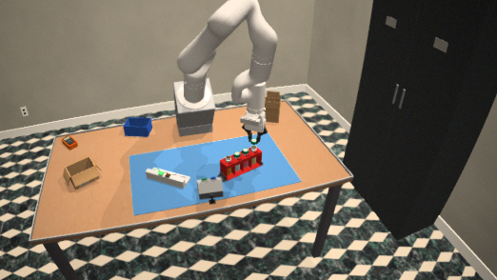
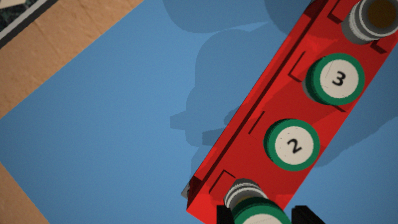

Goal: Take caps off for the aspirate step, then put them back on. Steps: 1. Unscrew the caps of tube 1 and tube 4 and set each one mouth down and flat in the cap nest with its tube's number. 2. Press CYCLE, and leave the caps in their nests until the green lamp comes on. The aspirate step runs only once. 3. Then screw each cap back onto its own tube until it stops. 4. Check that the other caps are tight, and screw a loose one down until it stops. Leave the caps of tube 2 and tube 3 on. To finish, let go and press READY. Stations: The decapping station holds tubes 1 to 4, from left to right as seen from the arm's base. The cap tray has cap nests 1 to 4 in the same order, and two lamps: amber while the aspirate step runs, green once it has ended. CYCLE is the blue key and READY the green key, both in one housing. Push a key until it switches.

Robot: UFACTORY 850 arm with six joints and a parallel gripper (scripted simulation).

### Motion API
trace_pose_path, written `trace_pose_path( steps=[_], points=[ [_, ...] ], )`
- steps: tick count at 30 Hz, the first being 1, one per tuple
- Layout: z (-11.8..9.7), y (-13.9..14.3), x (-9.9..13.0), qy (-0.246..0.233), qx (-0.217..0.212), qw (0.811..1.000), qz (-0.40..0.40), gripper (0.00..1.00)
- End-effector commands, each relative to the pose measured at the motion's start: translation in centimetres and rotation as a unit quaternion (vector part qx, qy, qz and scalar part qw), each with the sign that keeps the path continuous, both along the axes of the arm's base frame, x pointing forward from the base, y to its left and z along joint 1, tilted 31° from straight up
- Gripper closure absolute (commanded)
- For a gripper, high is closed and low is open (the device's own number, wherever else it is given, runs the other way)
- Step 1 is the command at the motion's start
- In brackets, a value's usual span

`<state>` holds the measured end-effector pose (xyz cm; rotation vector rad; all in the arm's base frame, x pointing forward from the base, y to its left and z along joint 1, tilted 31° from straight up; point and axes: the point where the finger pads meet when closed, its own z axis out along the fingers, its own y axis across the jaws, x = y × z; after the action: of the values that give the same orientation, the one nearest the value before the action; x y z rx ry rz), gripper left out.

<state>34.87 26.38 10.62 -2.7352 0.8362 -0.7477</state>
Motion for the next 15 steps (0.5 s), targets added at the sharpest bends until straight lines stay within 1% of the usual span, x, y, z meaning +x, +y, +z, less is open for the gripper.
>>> trace_pose_path(
  steps=[1, 6, 15],
  points=[
    [-0.7, 0.1, 0.5, 0.0, -0.001, 1.0, 0.0, 1.0],
    [-2.0, 0.1, 1.2, 0.0, -0.001, 1.0, 0.0, 1.0],
    [-2.1, 0.1, 1.3, 0.0, -0.001, 1.0, 0.0, 1.0]
  ],
)
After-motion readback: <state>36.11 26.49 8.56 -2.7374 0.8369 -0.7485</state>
